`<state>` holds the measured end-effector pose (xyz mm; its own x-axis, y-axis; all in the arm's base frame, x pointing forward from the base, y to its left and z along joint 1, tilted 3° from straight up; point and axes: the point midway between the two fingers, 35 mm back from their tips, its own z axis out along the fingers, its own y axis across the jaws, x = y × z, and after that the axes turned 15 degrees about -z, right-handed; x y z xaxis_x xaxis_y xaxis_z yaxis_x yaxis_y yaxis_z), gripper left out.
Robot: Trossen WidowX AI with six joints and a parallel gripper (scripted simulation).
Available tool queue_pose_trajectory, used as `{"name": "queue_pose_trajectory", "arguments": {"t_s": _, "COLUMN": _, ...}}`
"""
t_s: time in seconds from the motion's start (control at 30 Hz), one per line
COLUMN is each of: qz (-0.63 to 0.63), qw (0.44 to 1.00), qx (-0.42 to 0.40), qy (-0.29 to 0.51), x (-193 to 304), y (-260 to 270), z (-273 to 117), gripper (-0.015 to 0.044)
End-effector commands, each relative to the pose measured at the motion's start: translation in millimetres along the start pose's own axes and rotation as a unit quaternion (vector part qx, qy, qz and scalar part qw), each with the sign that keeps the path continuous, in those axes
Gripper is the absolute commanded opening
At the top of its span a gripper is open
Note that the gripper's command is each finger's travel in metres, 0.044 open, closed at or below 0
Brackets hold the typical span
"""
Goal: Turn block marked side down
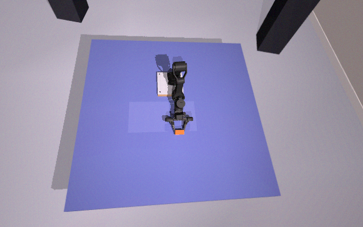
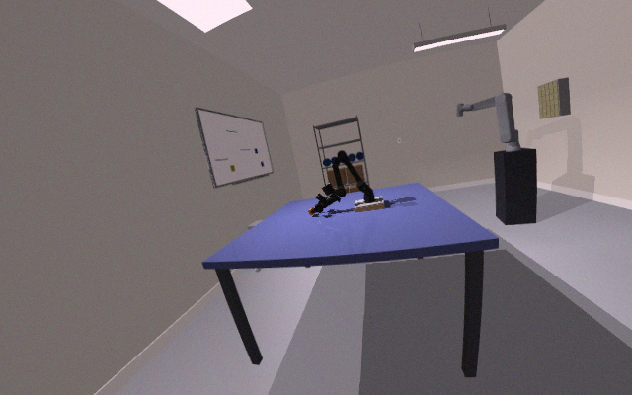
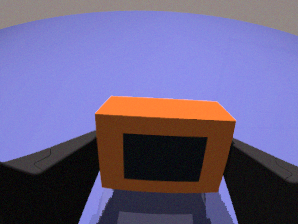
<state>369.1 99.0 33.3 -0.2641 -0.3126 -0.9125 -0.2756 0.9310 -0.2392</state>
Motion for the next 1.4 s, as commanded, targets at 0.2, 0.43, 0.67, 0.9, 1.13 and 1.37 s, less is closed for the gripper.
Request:
{"name": "queue_pose_trajectory", "arguments": {"t_s": 0.2, "qz": -0.002, "qw": 1.0, "qx": 0.001, "qy": 0.003, "x": 3.0, "y": 0.1, "z": -1.1, "gripper": 0.0026}}
{"name": "queue_pose_trajectory", "arguments": {"t_s": 0.43, "qz": -0.002, "qw": 1.0, "qx": 0.001, "qy": 0.003, "x": 3.0, "y": 0.1, "z": -1.1, "gripper": 0.021}}
{"name": "queue_pose_trajectory", "arguments": {"t_s": 0.67, "qz": -0.002, "qw": 1.0, "qx": 0.001, "qy": 0.003, "x": 3.0, "y": 0.1, "z": -1.1, "gripper": 0.0394}}
{"name": "queue_pose_trajectory", "arguments": {"t_s": 0.9, "qz": -0.002, "qw": 1.0, "qx": 0.001, "qy": 0.003, "x": 3.0, "y": 0.1, "z": -1.1, "gripper": 0.044}}
{"name": "queue_pose_trajectory", "arguments": {"t_s": 1.13, "qz": -0.002, "qw": 1.0, "qx": 0.001, "qy": 0.003, "x": 3.0, "y": 0.1, "z": -1.1, "gripper": 0.044}}
{"name": "queue_pose_trajectory", "arguments": {"t_s": 1.37, "qz": -0.002, "qw": 1.0, "qx": 0.001, "qy": 0.003, "x": 3.0, "y": 0.1, "z": -1.1, "gripper": 0.044}}
